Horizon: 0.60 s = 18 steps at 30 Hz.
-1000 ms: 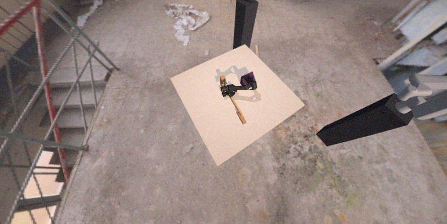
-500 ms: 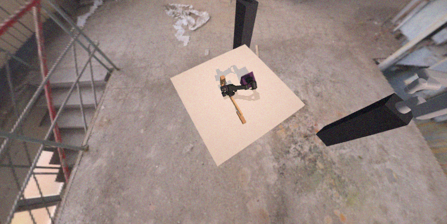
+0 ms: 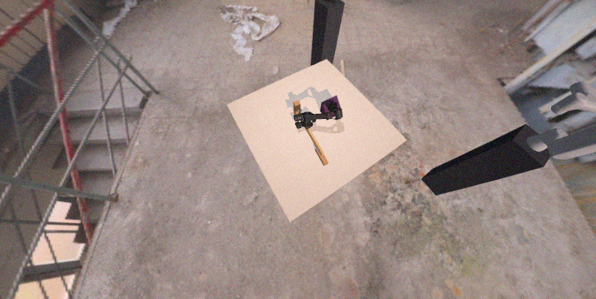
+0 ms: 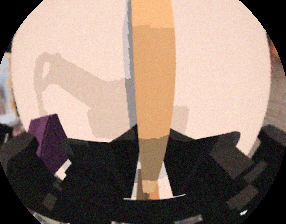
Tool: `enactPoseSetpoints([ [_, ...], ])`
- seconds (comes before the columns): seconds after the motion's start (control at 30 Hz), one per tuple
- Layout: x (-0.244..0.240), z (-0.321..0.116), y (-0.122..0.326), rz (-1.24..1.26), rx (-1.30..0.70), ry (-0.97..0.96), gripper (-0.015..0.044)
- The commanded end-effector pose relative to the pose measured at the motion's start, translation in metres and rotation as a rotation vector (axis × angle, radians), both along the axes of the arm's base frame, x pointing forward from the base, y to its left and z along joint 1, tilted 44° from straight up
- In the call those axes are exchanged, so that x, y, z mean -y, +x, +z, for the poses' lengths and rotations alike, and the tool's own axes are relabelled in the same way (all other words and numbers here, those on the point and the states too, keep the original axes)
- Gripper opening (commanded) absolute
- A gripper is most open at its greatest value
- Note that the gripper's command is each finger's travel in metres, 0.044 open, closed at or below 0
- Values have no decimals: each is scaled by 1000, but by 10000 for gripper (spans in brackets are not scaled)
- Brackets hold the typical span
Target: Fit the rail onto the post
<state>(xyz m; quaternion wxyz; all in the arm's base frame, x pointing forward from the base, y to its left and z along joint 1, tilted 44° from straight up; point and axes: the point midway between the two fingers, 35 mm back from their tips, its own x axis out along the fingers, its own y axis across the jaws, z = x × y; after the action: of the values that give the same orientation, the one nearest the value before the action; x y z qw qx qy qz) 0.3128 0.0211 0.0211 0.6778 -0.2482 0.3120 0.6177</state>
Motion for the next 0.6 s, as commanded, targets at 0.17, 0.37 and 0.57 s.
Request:
enactPoseSetpoints([
  [0.17,6,7,3,-10,12,4,0],
  [0.37,8,9,2,-10,12,4,0],
  [0.57,10,11,2,-10,12,4,0],
])
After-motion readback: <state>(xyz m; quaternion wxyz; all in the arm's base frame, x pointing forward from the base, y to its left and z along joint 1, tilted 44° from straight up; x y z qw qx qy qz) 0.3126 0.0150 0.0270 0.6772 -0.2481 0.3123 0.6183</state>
